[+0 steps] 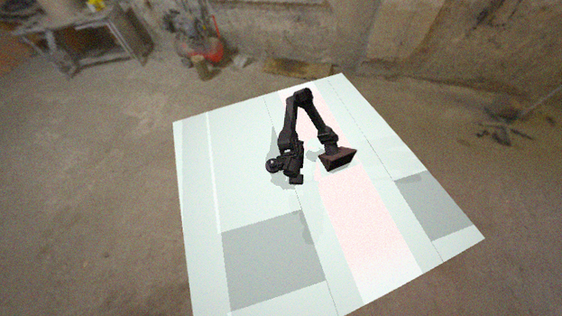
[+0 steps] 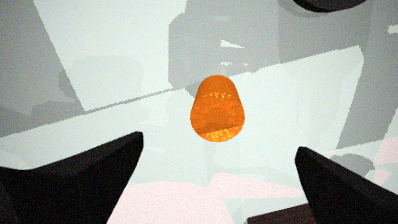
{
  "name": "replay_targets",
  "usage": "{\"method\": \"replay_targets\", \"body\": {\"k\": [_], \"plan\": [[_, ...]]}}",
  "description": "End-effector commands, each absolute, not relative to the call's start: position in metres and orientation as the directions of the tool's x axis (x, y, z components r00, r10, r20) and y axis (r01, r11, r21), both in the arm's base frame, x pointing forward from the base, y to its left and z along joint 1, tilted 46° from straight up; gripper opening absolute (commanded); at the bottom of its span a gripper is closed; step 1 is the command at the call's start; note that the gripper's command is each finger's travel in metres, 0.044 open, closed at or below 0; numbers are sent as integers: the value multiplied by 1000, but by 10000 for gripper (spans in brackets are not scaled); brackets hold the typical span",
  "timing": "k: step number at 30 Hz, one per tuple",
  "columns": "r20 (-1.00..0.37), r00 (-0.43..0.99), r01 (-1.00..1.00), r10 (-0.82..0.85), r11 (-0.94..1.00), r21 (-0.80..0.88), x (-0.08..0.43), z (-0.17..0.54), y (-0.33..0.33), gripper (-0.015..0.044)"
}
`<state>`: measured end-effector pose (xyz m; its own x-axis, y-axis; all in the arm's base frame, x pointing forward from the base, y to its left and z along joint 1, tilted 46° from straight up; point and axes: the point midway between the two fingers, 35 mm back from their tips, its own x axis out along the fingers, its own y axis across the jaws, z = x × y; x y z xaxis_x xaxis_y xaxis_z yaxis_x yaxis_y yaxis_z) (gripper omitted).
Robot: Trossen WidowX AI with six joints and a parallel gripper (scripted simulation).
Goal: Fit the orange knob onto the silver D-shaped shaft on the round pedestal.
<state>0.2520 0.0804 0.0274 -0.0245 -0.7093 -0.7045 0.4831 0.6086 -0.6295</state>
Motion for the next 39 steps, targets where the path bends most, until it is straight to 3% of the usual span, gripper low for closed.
{"method": "replay_targets", "body": {"k": [1, 39], "plan": [[-704, -18, 482, -710, 611, -628, 252, 23, 75, 440], [-703, -16, 483, -711, 610, -628, 253, -22, 31, 440]]}}
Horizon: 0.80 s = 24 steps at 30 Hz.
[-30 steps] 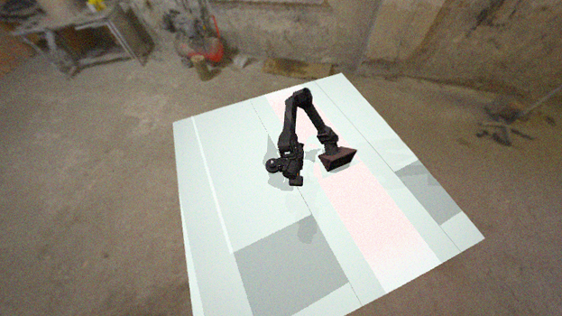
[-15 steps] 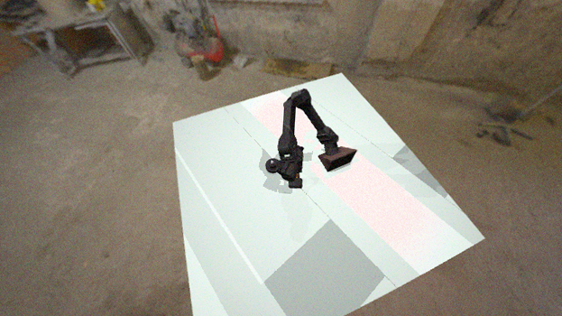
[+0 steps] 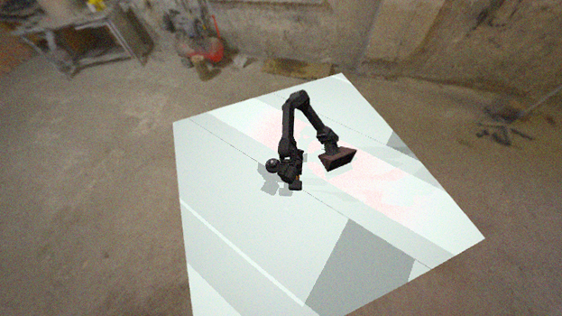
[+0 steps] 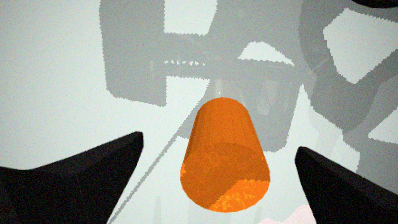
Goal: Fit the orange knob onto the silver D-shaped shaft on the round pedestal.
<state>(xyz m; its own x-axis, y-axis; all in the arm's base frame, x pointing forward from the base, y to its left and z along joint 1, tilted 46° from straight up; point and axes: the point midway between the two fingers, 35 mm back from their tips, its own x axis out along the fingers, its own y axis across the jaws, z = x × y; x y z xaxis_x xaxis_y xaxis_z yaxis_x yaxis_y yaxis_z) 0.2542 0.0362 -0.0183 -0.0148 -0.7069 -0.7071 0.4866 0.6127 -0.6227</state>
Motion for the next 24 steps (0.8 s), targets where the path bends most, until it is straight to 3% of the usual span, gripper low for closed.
{"method": "replay_targets", "body": {"k": [1, 13, 24], "plan": [[-703, -16, 483, -711, 610, -628, 253, -23, 29, 440], [-701, -17, 483, -713, 608, -630, 251, -34, 17, 440], [-701, -17, 483, -713, 608, -630, 251, -34, 17, 151]]}}
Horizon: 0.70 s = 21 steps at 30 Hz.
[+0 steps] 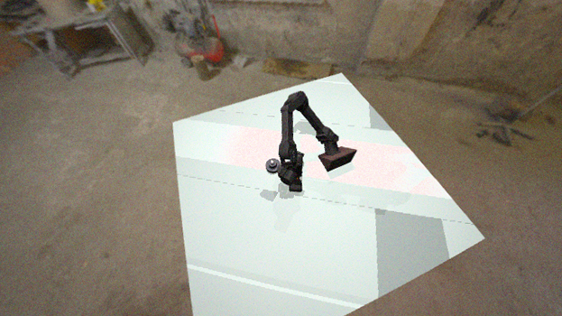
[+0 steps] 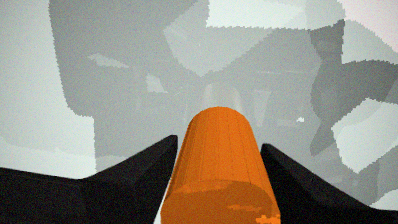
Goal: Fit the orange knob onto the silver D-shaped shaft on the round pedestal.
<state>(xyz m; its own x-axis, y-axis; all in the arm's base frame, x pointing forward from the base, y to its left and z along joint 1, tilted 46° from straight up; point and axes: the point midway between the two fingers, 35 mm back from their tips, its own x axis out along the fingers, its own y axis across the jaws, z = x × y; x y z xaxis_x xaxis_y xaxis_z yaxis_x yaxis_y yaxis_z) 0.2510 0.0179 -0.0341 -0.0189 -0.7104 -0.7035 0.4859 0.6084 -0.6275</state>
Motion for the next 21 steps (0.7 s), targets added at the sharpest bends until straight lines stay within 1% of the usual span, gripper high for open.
{"method": "replay_targets", "body": {"k": [1, 5, 9, 10, 21], "plan": [[-701, -17, 483, -713, 608, -630, 251, -34, 17, 145], [-701, -17, 483, -713, 608, -630, 251, -34, 17, 118], [-703, -16, 483, -711, 610, -628, 253, -30, 24, 13], [-704, -16, 483, -710, 611, -627, 254, -27, 28, 0], [-711, -16, 481, -703, 618, -622, 258, 10, 78, 0]]}}
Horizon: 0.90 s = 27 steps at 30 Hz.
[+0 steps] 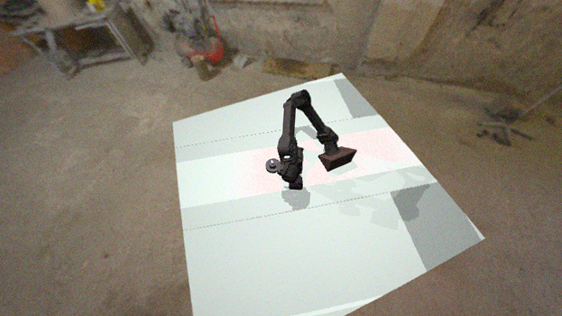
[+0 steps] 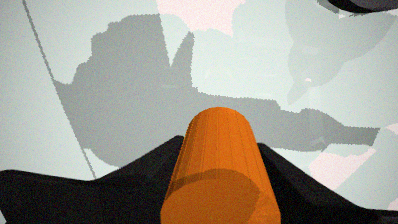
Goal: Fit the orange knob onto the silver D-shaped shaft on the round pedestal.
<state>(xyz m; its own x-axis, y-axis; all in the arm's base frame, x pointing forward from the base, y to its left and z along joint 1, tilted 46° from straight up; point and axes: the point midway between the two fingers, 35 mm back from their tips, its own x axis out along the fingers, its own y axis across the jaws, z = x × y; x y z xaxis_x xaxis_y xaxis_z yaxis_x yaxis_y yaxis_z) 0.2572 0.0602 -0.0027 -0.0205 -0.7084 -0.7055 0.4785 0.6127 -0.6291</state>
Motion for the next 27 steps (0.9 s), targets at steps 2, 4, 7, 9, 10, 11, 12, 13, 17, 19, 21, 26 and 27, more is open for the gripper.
{"method": "replay_targets", "body": {"k": [2, 4, 7, 9, 10, 11, 12, 13, 17, 19, 21, 26, 27], "plan": [[-711, -16, 480, -703, 618, -622, 257, 17, 86, 0], [-710, -17, 480, -704, 617, -623, 255, 25, 95, 0], [-709, -17, 480, -705, 616, -624, 252, 37, 108, 0], [-709, -18, 481, -705, 615, -625, 250, 46, 116, 0], [-707, -18, 481, -706, 614, -626, 248, 50, 120, 0], [-706, -19, 481, -708, 613, -627, 247, 54, 123, 0], [-706, -19, 481, -708, 612, -627, 246, 56, 125, 0], [-706, -19, 481, -708, 612, -628, 246, 56, 125, 0], [-707, -18, 481, -707, 613, -626, 246, 56, 125, 0], [-715, -11, 480, -699, 624, -617, 247, 56, 125, 0], [-735, 5, 479, -679, 647, -594, 248, 57, 126, 0], [-797, 59, 473, -601, 720, -507, 251, 62, 134, 0], [-808, 70, 471, -584, 734, -490, 252, 64, 135, 0]]}}
